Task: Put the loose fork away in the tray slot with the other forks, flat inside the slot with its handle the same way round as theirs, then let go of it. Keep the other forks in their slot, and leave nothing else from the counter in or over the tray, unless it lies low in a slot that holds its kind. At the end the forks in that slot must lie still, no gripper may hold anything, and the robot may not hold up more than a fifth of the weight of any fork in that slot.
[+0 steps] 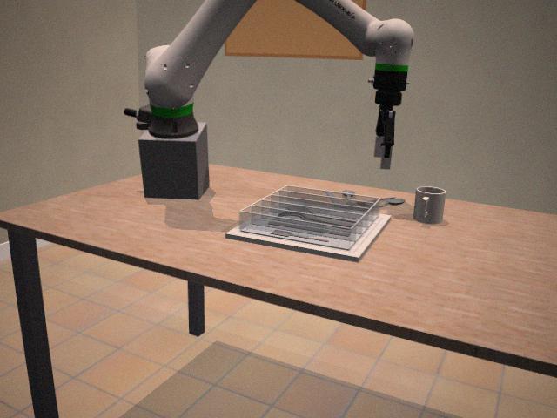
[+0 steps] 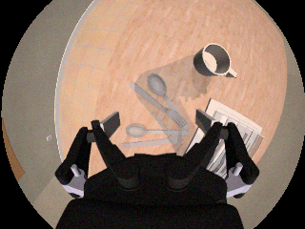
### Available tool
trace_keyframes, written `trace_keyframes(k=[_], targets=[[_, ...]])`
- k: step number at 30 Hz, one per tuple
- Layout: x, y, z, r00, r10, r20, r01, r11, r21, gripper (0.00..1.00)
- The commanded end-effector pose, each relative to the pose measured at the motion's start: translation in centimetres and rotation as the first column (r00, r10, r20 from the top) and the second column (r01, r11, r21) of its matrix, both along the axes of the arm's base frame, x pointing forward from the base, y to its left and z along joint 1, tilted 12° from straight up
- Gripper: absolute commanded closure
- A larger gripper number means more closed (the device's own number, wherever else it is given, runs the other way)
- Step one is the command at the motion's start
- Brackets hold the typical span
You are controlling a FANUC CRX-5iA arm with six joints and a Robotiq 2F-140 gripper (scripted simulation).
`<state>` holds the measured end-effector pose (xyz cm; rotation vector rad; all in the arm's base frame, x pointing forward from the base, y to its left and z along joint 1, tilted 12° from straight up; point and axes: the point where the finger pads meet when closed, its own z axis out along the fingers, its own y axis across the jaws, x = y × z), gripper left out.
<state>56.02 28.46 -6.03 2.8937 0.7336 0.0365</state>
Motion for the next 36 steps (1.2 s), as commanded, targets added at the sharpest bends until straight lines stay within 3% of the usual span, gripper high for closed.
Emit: trace_keyframes(k=[1, 5, 6, 12, 20, 22, 23, 30, 31, 36], targets=[[-0.1, -0.2, -0.8, 0.961, -0.27, 0.051, 0.27, 0.963, 0.021, 0.0], [-0.1, -0.3, -1.1, 0.934, -0.353, 0.057, 0.351, 0.936, 0.035, 0.0], [-0.1, -0.3, -1.3, 0.88, -0.47, 0.066, 0.467, 0.883, 0.054, 0.0], [-0.2, -0.5, -2.0, 0.739, -0.67, 0.07, 0.664, 0.742, 0.094, 0.0], [-0.3, -0.7, -2.5, 0.465, -0.883, 0.064, 0.871, 0.469, 0.145, 0.0], [-0.3, -0.7, -2.5, 0.465, -0.883, 0.064, 0.871, 0.469, 0.145, 0.0], [-0.3, -0.7, -2.5, 0.348, -0.936, 0.059, 0.921, 0.353, 0.163, 0.0], [-0.3, -0.7, -2.6, 0.07, -0.997, 0.045, 0.977, 0.078, 0.199, 0.0], [-0.3, -0.7, -2.6, 0.027, -0.999, 0.043, 0.978, 0.036, 0.204, 0.83], [-0.3, -0.7, -2.6, -0.182, -0.983, 0.033, 0.958, -0.17, 0.231, 0.83]])
